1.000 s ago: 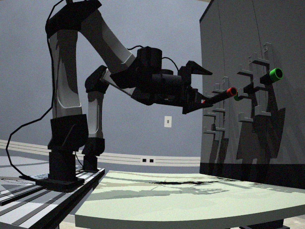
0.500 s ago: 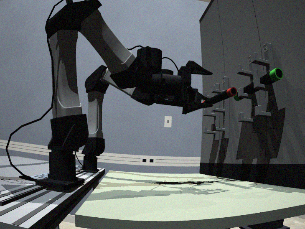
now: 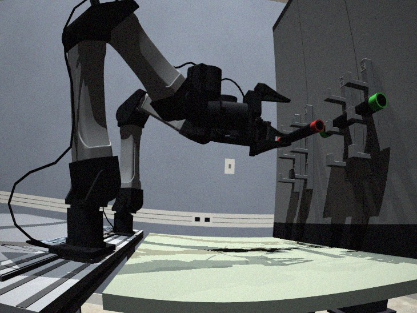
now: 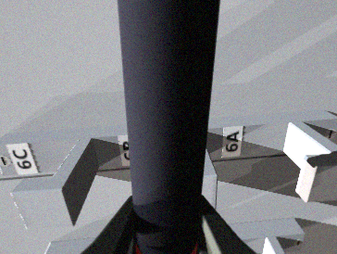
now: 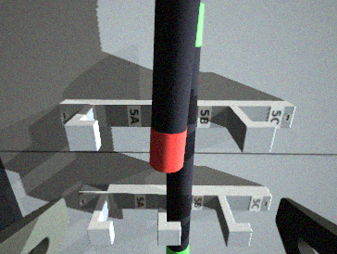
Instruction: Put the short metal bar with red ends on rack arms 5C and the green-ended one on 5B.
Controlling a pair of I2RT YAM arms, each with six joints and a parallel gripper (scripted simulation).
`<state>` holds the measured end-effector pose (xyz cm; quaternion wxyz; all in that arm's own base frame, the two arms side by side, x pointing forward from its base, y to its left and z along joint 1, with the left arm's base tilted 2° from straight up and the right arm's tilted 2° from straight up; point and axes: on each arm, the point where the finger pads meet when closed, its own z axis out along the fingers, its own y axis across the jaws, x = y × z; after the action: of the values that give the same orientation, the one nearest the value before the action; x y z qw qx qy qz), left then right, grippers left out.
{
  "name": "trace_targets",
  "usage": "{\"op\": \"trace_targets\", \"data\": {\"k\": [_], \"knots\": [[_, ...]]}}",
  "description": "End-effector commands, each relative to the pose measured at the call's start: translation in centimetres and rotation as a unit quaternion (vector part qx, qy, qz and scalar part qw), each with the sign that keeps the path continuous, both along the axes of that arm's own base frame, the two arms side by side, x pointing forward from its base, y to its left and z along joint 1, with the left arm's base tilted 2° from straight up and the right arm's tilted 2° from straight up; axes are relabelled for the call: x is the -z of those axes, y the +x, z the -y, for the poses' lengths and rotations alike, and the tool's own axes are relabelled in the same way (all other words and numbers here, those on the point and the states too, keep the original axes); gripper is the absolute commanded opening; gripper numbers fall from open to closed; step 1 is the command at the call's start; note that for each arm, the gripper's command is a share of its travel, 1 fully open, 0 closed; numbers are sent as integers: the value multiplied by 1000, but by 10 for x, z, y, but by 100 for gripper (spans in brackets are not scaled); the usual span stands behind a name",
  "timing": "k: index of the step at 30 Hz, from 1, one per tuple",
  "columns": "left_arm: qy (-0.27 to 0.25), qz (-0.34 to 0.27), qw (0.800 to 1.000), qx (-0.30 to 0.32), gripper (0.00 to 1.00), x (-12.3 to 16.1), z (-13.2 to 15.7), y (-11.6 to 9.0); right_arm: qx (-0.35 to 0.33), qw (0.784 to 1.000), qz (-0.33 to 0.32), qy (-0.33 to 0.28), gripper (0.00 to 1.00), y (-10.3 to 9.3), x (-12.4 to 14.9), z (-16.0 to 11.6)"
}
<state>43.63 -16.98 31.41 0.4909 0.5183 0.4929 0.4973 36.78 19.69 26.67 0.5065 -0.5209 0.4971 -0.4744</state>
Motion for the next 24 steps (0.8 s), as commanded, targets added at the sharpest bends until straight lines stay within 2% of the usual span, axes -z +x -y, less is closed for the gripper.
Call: {"op": "trace_targets", "data": {"k": [1,24], "knots": [[-25,29,999,-5,0,-22,-5,0,7,1000,4,4,100,3,-1,5],[-25,29,999,-5,0,-25,-5,0,7,1000,4,4,100,22,2,6]]}}
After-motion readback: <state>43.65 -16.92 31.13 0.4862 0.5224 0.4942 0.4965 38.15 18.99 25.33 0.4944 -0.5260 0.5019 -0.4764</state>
